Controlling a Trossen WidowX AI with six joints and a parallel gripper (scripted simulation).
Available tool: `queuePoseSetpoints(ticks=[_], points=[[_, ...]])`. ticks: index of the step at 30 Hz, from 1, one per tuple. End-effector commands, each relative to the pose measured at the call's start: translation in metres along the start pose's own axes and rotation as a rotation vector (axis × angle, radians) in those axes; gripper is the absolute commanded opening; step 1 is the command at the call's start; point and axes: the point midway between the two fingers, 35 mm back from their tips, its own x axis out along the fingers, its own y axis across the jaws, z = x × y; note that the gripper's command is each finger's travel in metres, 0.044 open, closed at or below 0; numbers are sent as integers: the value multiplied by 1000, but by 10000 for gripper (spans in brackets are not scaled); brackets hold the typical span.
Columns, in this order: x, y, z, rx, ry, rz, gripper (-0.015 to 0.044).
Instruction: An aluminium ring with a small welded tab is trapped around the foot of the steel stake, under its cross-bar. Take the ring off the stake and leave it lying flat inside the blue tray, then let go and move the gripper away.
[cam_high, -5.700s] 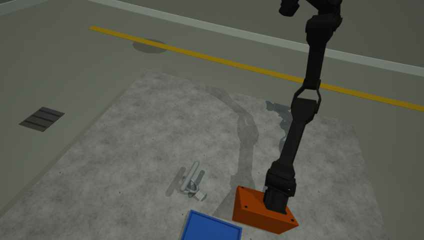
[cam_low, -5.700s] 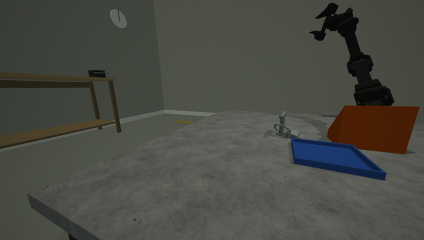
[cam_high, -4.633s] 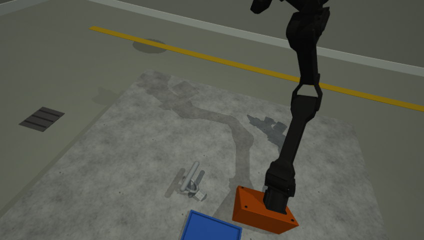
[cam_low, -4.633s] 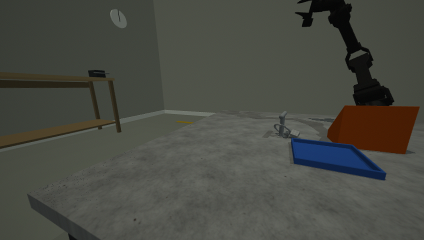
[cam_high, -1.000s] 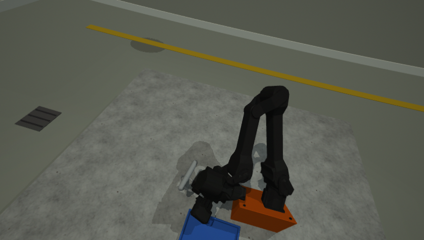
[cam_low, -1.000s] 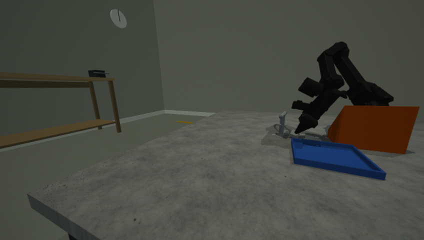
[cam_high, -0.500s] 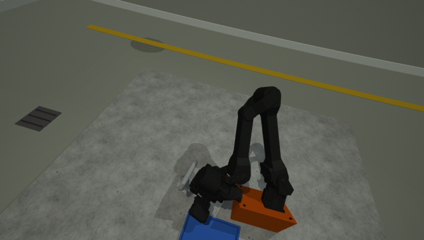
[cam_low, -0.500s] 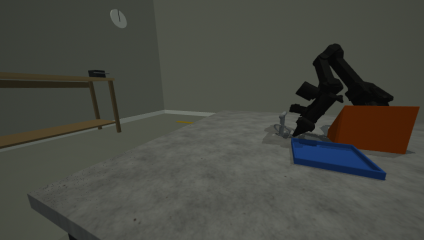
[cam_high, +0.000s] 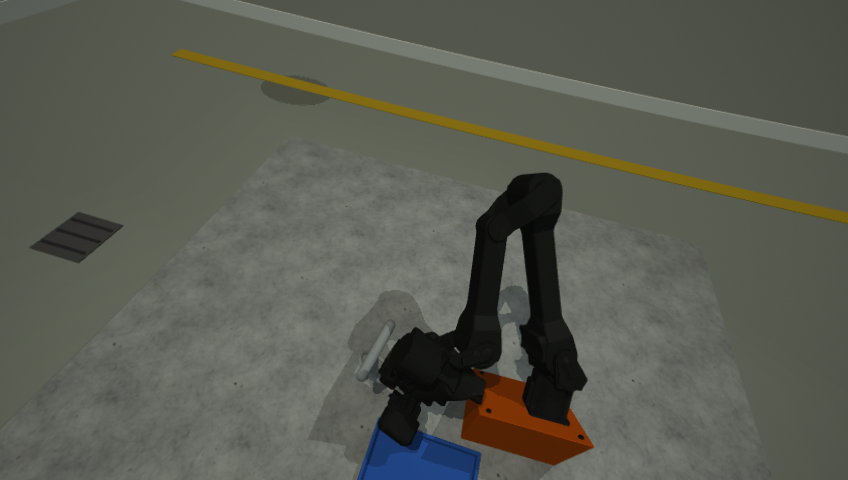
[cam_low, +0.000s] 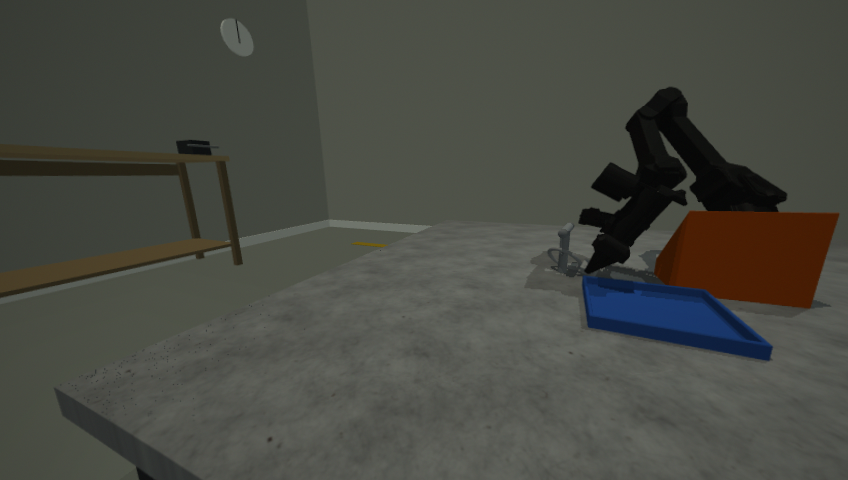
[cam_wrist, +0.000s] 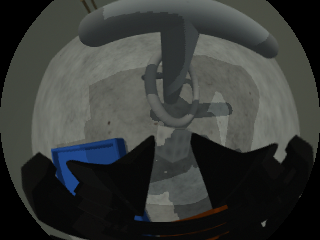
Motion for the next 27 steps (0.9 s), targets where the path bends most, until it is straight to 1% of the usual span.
queuePoseSetpoints(ticks=[1,9,10,27], points=[[0,0,1,6,-3,0,67],[0,0,1,6,-3,0,13],[-1,0,1,6,-3,0,0],[-19,0,12,-3,-3,3,0]])
